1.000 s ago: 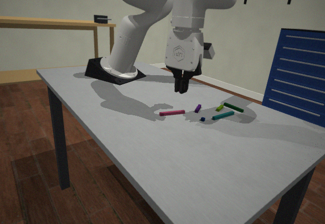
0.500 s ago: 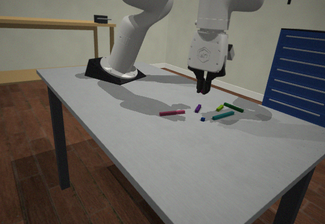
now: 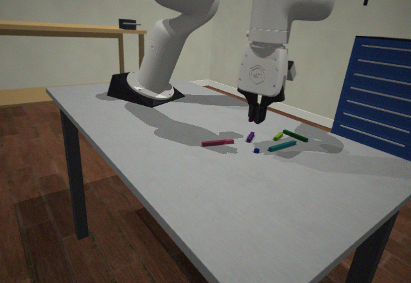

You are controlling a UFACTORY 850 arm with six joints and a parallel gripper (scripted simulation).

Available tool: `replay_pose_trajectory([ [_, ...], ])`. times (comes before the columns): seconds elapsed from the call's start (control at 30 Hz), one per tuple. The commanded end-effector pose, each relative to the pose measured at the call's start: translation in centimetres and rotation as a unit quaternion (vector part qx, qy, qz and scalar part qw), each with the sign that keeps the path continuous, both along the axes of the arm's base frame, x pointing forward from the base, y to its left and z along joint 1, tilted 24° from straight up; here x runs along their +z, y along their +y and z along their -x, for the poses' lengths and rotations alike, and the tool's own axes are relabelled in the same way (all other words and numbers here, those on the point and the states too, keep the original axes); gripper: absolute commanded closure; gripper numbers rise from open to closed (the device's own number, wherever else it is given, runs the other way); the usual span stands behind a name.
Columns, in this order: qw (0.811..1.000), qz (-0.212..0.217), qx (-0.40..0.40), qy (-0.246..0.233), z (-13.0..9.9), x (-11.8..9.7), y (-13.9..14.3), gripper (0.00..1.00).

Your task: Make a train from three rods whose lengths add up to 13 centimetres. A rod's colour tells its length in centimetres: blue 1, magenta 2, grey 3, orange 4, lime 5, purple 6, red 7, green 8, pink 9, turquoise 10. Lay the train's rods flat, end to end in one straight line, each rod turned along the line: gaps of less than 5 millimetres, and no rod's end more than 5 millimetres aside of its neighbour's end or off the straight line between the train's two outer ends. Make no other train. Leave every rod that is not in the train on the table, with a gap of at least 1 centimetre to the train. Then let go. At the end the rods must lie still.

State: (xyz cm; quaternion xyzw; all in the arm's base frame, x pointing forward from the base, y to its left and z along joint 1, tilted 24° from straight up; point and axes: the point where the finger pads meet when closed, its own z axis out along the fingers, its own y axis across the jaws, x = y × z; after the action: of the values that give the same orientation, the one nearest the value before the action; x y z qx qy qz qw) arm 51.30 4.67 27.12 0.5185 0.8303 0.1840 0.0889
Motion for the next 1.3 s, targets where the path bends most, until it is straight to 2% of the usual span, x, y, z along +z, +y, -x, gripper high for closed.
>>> replay_pose_trajectory([
  [0.0,1.000,0.000,0.000,-0.001,-0.5,-1.2,0.3,0.96],
  [0.33,1.000,0.000,0.000,-0.001,-2.0,-5.0,1.3,0.96],
  [0.6,1.000,0.000,0.000,-0.001,-2.5,-6.4,1.6,0.96],
  [1.27,1.000,0.000,0.000,-0.001,-2.7,-6.9,1.7,0.96],
])
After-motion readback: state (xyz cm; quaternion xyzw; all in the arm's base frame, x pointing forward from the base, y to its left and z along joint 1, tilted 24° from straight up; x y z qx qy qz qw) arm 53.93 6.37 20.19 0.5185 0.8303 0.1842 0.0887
